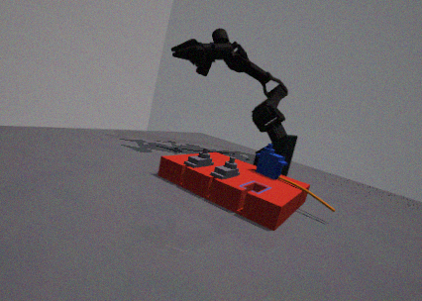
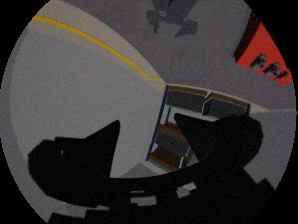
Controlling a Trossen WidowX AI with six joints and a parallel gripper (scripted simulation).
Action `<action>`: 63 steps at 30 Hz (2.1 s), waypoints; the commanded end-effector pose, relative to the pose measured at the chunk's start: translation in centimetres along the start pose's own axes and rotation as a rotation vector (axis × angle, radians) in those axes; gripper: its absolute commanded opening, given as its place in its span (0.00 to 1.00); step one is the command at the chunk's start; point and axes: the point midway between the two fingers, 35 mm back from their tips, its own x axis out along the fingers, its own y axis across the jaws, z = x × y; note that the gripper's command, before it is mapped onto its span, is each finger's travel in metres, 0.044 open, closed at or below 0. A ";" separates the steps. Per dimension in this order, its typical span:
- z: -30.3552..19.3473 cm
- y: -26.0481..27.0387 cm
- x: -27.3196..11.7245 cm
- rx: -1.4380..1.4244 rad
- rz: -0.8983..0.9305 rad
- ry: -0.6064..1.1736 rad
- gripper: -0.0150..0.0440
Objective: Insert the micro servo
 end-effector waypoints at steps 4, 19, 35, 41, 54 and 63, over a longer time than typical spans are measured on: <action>-0.7 -3.3 1.1 -0.178 -0.120 0.010 1.00; -1.8 -10.4 2.2 -0.543 -0.353 0.071 1.00; -2.2 -18.0 1.5 -0.981 -0.592 0.200 1.00; -2.2 -20.6 0.8 -1.146 -0.671 0.267 1.00; -1.8 -26.2 -1.5 -1.492 -0.838 0.458 1.00; -1.2 -29.5 -3.6 -1.730 -0.938 0.622 1.00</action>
